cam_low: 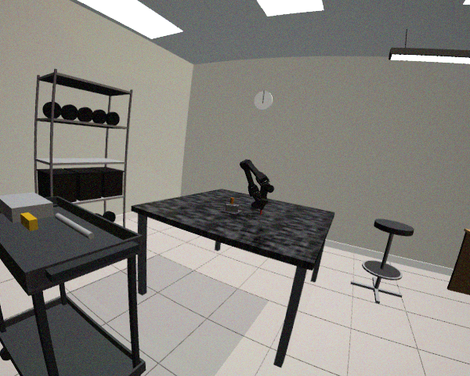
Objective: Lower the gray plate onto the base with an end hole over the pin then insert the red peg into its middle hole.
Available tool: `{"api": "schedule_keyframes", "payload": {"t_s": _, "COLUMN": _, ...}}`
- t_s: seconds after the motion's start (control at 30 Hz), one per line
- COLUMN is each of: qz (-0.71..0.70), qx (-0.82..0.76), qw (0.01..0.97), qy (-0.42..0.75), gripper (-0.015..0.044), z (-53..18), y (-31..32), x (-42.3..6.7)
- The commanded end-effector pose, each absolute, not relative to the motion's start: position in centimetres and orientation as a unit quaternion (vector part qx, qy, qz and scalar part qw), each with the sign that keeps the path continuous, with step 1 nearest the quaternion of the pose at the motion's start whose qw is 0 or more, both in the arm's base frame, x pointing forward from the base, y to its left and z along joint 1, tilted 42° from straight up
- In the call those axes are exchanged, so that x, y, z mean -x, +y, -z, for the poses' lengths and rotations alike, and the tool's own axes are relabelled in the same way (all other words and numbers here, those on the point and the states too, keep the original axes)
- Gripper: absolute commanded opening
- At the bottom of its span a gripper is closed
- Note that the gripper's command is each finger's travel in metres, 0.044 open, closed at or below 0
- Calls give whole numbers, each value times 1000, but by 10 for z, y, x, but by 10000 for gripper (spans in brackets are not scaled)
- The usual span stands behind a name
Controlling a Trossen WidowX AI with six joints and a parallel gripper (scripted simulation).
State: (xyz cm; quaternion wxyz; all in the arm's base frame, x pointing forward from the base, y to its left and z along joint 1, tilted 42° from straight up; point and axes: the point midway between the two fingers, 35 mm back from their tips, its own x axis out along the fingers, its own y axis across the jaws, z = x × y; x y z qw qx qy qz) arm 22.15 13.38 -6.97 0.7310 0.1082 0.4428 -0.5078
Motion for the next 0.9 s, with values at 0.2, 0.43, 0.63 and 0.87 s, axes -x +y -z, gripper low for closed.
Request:
{"api": "schedule_keyframes", "payload": {"t_s": 0.2, "qz": 507, "qx": -106, "qw": 732, "qy": 443, "gripper": 6, "z": 70, "y": 133, "x": -222}}
{"api": "schedule_keyframes", "payload": {"t_s": 0.43, "qz": 506, "qx": -106, "qw": 732, "qy": 443, "gripper": 0, "z": 67, "y": 137, "x": -222}}
{"api": "schedule_keyframes", "payload": {"t_s": 0.63, "qz": 506, "qx": -106, "qw": 732, "qy": 443, "gripper": 0, "z": 54, "y": 150, "x": -222}}
{"api": "schedule_keyframes", "payload": {"t_s": 0.87, "qz": 506, "qx": -106, "qw": 732, "qy": 444, "gripper": 0, "z": 38, "y": 166, "x": -222}}
